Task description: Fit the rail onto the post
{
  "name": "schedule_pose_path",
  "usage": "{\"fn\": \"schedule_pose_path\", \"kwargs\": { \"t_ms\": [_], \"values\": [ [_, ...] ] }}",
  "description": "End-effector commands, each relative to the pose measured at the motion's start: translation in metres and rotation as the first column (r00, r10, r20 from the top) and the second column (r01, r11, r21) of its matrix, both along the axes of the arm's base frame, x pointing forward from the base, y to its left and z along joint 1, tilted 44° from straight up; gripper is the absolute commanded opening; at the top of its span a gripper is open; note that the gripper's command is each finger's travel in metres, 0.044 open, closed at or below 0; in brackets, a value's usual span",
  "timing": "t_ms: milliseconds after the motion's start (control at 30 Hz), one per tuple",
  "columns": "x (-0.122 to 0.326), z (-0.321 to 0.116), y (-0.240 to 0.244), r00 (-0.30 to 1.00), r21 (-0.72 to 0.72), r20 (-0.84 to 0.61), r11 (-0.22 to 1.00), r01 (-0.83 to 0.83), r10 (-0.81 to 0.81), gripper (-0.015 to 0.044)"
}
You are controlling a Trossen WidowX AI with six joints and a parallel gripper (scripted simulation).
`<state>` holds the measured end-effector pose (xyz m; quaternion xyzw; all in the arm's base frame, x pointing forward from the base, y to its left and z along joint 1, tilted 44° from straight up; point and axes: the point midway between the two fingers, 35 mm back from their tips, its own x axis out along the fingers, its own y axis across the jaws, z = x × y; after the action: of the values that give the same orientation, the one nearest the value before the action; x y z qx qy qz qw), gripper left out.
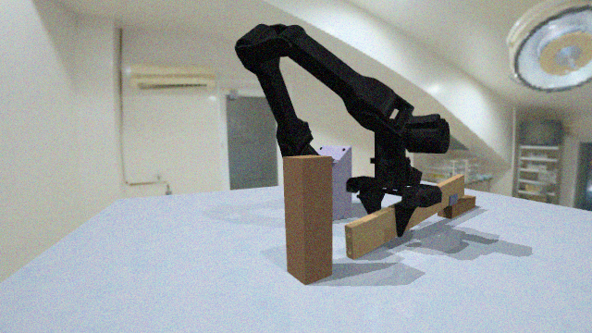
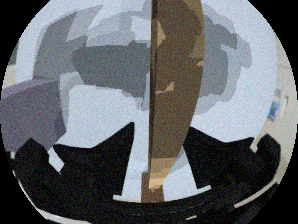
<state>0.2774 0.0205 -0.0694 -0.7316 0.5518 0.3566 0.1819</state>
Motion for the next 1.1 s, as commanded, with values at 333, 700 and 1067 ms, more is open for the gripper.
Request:
{"fn": "schedule_pose_path", "kwargs": {
  "t_ms": [333, 700, 1067],
  "values": [
    [0.0001, -0.0001, -0.0009, 1.000, -0.005, -0.001, 1.000, -0.004, 0.004, 0.0006],
    [0.0001, -0.0001, -0.0009, 1.000, -0.005, -0.001, 1.000, -0.004, 0.004, 0.0000],
    [-0.0008, 0.0027, 0.0028, 1.000, -0.005, -0.001, 1.000, -0.004, 0.004, 0.0000]
  ]
}}
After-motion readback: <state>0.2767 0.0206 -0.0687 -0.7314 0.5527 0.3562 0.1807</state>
